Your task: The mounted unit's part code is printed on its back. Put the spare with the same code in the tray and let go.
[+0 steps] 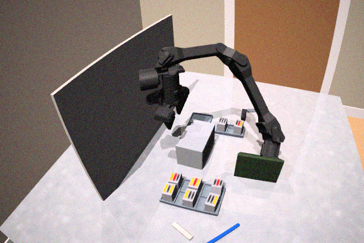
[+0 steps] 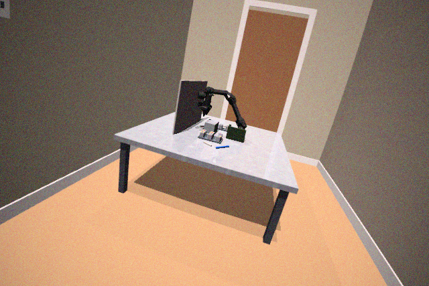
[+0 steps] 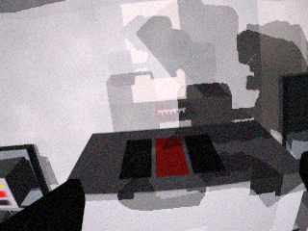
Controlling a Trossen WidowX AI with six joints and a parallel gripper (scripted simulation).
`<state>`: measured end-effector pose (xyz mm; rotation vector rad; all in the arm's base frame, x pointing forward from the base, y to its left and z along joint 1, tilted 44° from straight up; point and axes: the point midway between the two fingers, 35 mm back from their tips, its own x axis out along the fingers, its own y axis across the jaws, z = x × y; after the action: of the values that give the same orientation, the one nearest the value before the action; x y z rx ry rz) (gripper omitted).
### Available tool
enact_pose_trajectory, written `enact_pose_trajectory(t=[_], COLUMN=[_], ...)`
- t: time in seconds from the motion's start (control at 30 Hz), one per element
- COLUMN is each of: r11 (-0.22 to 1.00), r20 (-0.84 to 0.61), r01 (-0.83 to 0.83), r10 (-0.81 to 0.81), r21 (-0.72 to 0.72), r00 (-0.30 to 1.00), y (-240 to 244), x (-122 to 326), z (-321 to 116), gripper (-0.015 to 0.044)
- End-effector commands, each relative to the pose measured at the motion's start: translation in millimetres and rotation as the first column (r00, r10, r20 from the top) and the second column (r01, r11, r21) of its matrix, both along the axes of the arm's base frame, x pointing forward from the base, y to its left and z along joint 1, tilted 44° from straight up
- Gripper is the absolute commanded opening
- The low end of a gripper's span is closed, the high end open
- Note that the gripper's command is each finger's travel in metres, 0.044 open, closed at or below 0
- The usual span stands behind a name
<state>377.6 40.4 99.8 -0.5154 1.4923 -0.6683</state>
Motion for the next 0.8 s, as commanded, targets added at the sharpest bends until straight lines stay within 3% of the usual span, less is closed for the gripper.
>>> enact_pose_trajectory(t=[0.0,0.2,0.37,0.43,0.5,0.67,0.77], r11=[0.989,0.847,0.607,0.503,0.440,0.432,0.432], r20=[-0.129,-0.432,-0.609,-0.639,-0.644,-0.644,-0.644], r01=[-0.146,-0.491,-0.674,-0.695,-0.692,-0.691,-0.691], r10=[0.150,0.528,0.739,0.765,0.764,0.762,0.762], r21=[0.036,0.203,0.420,0.515,0.572,0.579,0.579], r00=[0.980,0.731,0.287,0.081,-0.047,-0.063,-0.063], y=[29.2,91.3,128.6,136.1,138.5,138.7,131.6], x=[-15.9,-74.2,-145.4,-175.8,-194.5,-196.8,-197.1], z=[-19.5,-67.5,-102.4,-114.2,-120.7,-121.5,-130.6], gripper=[0.0440,0.0440,0.0440,0.0440,0.0440,0.0440,0.0361])
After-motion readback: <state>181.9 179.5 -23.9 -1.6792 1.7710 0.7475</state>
